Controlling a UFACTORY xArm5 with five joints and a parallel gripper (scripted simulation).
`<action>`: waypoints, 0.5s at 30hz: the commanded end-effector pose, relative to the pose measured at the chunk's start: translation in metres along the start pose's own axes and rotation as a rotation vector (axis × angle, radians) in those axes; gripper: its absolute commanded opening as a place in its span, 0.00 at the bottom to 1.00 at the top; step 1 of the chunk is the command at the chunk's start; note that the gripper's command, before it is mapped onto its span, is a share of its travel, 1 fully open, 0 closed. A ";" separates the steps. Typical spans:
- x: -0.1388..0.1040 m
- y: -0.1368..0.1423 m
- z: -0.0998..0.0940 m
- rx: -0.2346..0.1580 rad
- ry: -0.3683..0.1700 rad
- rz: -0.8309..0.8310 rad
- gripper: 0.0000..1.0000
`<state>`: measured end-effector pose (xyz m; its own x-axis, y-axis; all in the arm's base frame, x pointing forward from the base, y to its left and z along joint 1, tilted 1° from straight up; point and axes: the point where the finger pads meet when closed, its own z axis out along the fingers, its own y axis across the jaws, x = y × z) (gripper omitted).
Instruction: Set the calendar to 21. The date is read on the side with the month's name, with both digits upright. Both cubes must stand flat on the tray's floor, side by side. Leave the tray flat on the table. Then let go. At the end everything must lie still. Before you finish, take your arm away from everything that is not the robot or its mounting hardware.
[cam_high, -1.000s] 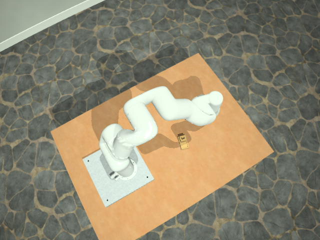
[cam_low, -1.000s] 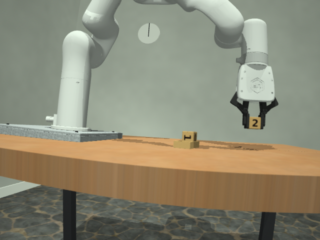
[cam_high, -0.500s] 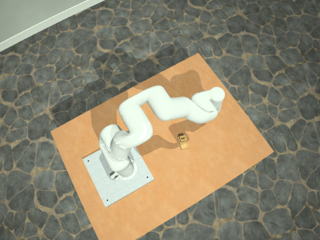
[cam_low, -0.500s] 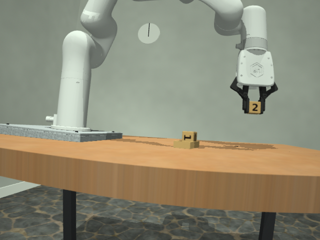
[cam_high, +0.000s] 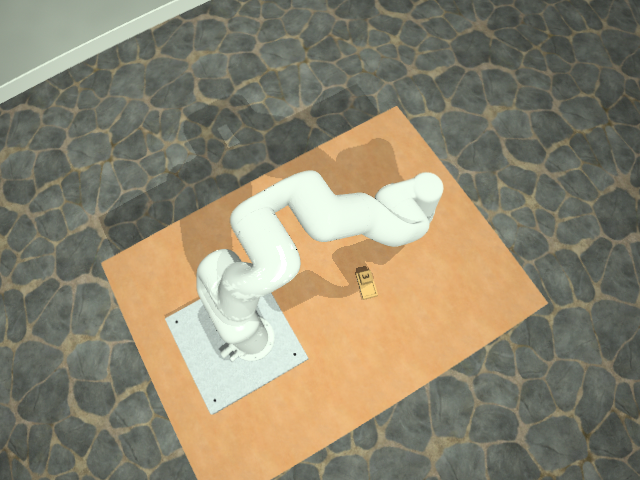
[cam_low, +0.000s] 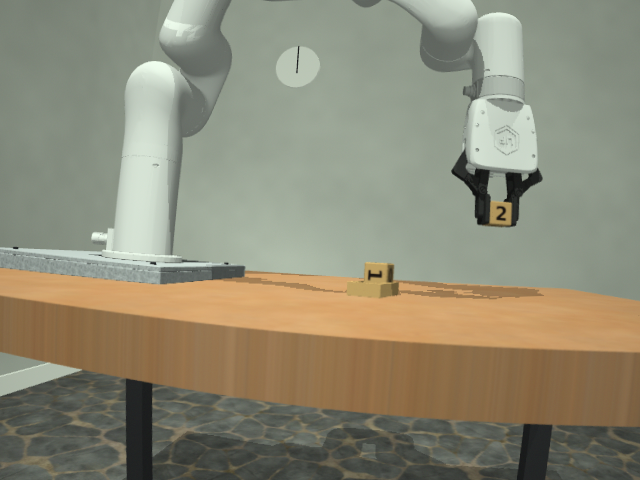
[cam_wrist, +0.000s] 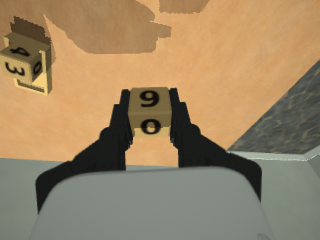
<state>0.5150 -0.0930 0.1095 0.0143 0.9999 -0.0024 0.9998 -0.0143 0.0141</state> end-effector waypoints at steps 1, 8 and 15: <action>0.009 -0.008 -0.003 -0.008 -0.002 -0.148 0.29; 0.019 -0.018 -0.004 -0.008 -0.002 -0.299 0.29; 0.035 -0.037 -0.005 -0.008 -0.002 -0.562 0.29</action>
<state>0.4865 -0.0652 0.1120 -0.3997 0.9166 -0.0064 0.9166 0.3997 0.0106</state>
